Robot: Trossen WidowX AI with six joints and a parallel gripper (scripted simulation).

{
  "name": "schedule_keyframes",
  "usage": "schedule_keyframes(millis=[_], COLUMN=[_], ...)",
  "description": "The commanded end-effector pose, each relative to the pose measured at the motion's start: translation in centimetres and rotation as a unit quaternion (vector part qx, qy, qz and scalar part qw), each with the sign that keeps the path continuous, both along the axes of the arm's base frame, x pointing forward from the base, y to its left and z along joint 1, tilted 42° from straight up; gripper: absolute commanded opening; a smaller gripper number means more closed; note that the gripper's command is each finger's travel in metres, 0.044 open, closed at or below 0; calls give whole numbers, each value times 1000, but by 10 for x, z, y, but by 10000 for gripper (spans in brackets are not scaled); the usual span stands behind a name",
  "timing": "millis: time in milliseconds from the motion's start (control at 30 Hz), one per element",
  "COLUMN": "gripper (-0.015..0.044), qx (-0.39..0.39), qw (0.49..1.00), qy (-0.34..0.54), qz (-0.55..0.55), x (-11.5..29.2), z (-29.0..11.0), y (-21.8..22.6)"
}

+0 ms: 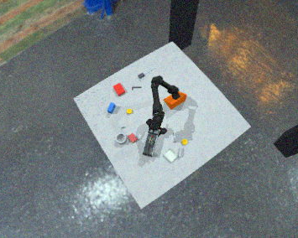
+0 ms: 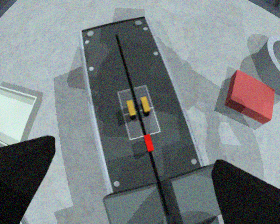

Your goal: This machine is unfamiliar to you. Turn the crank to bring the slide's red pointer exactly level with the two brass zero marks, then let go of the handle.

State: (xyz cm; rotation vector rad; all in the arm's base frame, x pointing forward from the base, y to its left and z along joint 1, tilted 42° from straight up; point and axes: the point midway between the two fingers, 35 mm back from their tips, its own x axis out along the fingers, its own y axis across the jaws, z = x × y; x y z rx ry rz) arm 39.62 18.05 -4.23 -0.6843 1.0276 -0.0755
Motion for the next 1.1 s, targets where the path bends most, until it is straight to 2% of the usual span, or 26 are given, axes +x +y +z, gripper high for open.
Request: schedule_keyframes(millis=[0,267,1067], gripper=[440,440,440], qx=[1,3,-5], qw=[1000,1000,983], qy=[1,-1,56], qz=[1,1,176], x=[1,1,-87], z=[10,37,76], y=[10,32,-10])
